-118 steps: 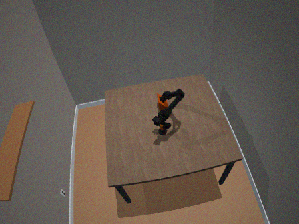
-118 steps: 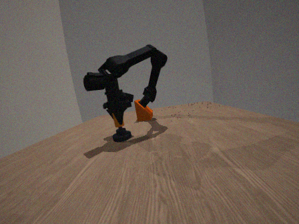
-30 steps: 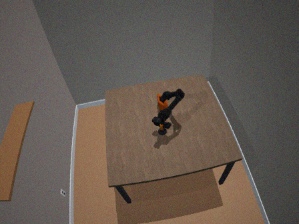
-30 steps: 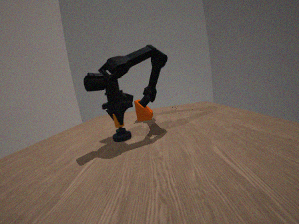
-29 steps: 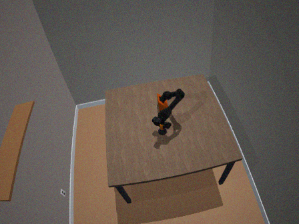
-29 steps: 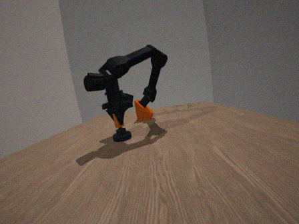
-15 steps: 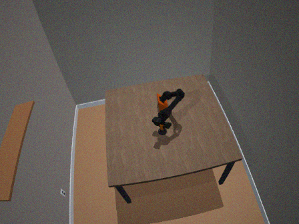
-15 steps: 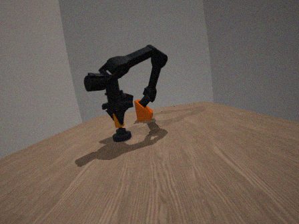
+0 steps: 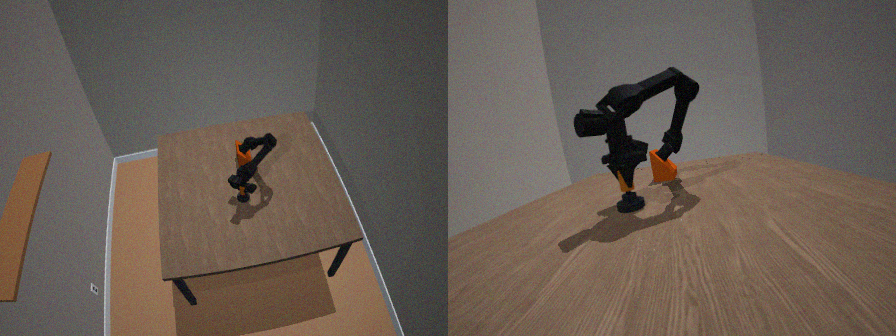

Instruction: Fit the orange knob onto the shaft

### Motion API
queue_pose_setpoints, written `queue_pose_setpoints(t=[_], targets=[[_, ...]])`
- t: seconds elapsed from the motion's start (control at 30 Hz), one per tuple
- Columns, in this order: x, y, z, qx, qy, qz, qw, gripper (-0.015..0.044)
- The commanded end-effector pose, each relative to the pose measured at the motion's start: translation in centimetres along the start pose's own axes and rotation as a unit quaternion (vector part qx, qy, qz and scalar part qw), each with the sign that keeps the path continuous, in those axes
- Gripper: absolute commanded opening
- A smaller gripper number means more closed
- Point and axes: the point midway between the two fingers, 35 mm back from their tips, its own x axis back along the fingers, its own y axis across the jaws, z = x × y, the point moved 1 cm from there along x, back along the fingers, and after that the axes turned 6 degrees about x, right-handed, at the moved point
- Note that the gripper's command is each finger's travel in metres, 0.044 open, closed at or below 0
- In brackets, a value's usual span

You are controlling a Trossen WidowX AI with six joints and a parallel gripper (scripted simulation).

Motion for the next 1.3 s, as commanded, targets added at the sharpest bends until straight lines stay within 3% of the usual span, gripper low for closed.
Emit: queue_pose_setpoints(t=[0.0, 1.0, 1.27], targets=[[0.0, 0.1, -0.1, 0.011, -0.002, 0.001, 1.000, 0.0000], [-1.3, 0.0, 0.0, 0.012, -0.001, 0.000, 1.000, 0.0000], [-1.3, 0.0, 0.0, 0.012, -0.001, 0.000, 1.000, 0.0210]])
